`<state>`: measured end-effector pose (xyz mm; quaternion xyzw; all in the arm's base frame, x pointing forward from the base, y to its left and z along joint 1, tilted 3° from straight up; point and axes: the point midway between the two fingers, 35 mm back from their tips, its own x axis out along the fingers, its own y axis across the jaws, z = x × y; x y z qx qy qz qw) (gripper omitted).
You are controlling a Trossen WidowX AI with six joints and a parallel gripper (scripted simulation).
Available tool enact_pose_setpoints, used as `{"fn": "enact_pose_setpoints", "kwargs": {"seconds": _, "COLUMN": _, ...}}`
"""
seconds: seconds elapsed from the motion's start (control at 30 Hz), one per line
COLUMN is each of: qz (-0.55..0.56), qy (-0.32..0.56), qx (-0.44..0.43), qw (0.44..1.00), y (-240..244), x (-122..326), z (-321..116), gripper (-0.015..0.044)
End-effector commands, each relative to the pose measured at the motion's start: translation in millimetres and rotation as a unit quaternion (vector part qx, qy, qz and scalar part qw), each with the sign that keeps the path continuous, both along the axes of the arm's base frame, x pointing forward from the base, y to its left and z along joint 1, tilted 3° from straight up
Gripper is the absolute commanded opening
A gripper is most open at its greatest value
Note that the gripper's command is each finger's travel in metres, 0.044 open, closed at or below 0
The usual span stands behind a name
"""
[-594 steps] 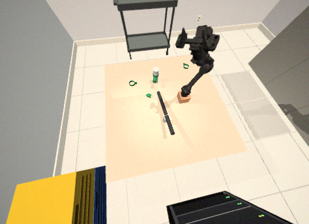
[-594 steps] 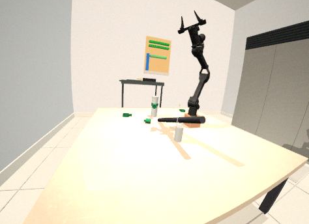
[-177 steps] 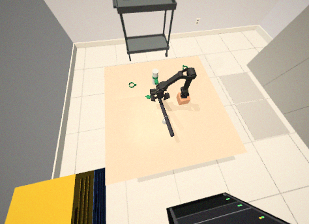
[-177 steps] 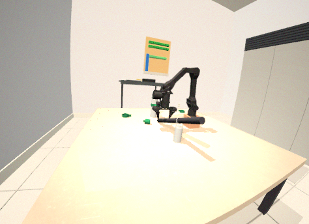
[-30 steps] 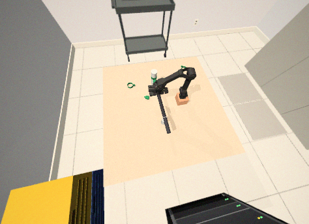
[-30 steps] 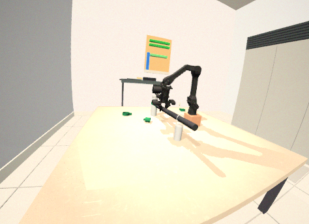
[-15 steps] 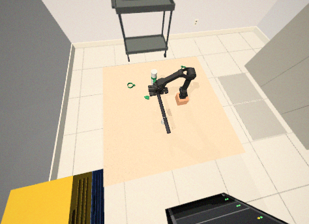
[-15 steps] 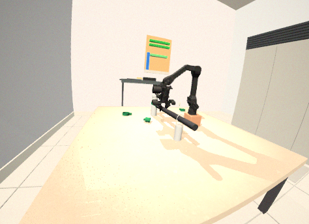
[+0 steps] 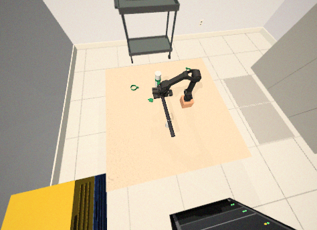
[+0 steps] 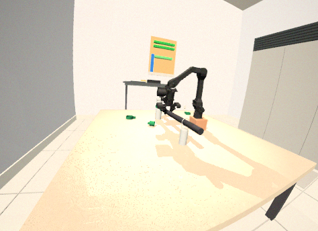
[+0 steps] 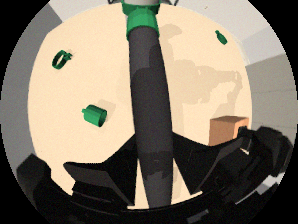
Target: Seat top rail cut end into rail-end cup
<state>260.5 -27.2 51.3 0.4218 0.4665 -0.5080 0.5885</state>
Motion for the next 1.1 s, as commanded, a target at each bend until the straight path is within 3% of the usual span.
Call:
{"fn": "enact_pose_setpoints", "kwargs": {"seconds": 0.0, "qz": -0.002, "qy": -0.002, "qx": -0.006, "qw": 1.0, "y": -1.1, "x": -0.8, "z": 4.1, "gripper": 0.0}}
{"fn": "enact_pose_setpoints", "kwargs": {"seconds": 1.07, "qz": -0.002, "qy": 0.003, "qx": -0.001, "qw": 1.0, "y": -0.3, "x": -1.2, "z": 2.2, "gripper": 0.0}}
